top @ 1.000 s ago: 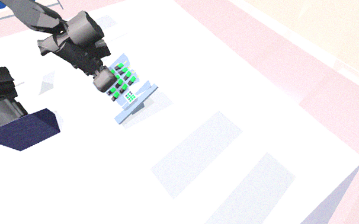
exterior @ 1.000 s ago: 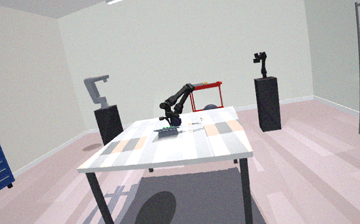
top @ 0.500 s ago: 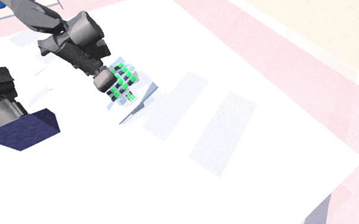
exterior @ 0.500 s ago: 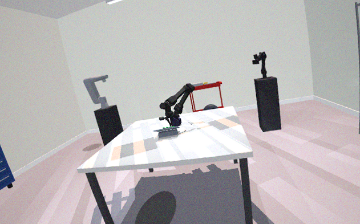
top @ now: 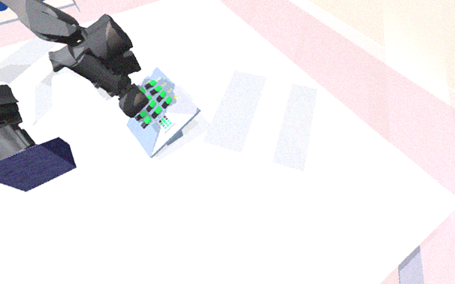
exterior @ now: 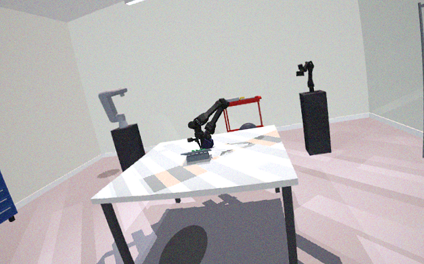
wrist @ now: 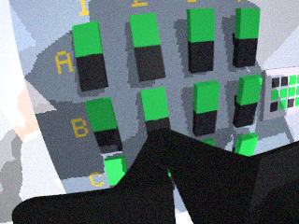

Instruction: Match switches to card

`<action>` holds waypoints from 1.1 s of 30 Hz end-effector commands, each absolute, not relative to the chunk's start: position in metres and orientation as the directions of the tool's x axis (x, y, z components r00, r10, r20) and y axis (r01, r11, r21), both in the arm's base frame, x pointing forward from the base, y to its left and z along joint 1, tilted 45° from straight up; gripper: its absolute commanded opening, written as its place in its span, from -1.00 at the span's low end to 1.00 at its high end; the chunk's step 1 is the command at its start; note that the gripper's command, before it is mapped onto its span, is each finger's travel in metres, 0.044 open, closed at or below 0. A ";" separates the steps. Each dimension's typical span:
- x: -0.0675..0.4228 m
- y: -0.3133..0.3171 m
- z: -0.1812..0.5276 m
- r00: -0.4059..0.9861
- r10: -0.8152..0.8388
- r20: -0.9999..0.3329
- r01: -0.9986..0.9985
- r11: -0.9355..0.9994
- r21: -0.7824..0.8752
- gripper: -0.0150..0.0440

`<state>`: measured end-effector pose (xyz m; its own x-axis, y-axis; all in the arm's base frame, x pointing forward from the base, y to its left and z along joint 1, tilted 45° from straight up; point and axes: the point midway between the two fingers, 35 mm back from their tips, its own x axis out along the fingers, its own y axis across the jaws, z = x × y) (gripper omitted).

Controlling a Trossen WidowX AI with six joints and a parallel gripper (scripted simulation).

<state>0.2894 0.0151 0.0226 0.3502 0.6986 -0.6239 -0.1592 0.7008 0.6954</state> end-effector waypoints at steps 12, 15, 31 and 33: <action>0.290 0.017 0.021 0.350 0.698 -0.625 -0.156 0.701 0.696 -0.49; 0.290 0.017 0.020 0.350 0.698 -0.625 -0.156 0.701 0.696 -0.49; 0.270 -0.029 0.061 0.324 0.700 -0.636 -0.155 0.703 0.694 -0.49; 0.270 -0.029 0.061 0.324 0.700 -0.636 -0.155 0.703 0.694 -0.49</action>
